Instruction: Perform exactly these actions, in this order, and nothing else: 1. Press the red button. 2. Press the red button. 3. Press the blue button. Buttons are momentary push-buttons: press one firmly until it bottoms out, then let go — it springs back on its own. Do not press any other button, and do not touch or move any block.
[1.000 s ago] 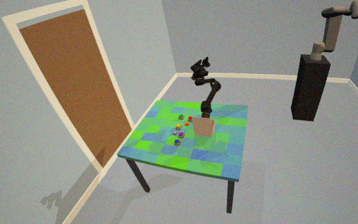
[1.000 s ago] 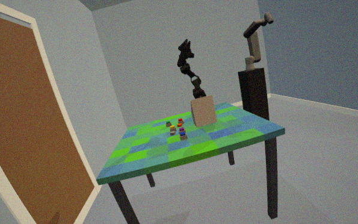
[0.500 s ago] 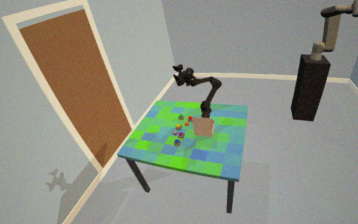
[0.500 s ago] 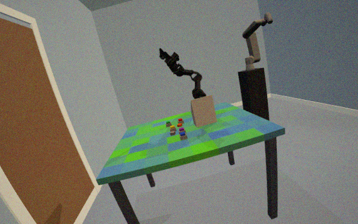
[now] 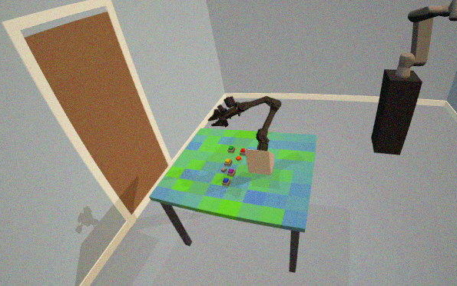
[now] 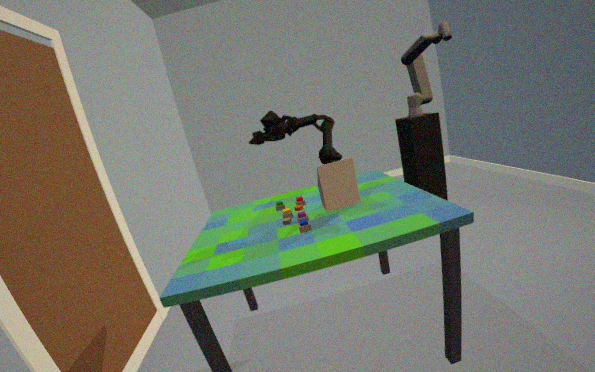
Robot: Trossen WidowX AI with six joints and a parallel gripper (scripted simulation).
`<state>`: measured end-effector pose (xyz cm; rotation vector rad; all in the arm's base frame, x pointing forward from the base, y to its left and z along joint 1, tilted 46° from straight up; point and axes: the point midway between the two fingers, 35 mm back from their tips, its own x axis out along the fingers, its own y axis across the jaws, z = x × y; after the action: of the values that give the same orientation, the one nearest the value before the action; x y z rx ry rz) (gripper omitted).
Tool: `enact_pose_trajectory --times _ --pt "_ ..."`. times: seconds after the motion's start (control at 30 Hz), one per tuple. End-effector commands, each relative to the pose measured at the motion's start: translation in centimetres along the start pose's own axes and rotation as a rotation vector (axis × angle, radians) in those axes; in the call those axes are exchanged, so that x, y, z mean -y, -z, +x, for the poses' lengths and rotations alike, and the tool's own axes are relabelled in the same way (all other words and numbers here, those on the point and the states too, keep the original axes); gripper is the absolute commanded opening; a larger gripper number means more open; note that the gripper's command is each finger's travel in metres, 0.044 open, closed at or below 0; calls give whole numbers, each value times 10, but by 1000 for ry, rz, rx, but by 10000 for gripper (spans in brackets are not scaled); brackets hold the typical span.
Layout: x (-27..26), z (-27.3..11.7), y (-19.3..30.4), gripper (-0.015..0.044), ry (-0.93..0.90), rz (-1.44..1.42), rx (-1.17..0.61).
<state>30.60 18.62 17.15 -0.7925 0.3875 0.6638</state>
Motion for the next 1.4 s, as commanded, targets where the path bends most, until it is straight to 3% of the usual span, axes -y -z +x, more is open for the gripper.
enact_pose_trajectory --times 0.0,0.23,0.5,0.9,1.13,1.37 --pt "15 -4 81 400 80 225 -370" --pt "26 -48 175 400 256 453 -832" --pt "34 -134 244 400 521 575 -1313" --pt "35 -145 249 400 555 578 -1367" --pt "37 -138 308 216 558 576 -1367" --pt "37 -139 310 32 559 575 -1368"
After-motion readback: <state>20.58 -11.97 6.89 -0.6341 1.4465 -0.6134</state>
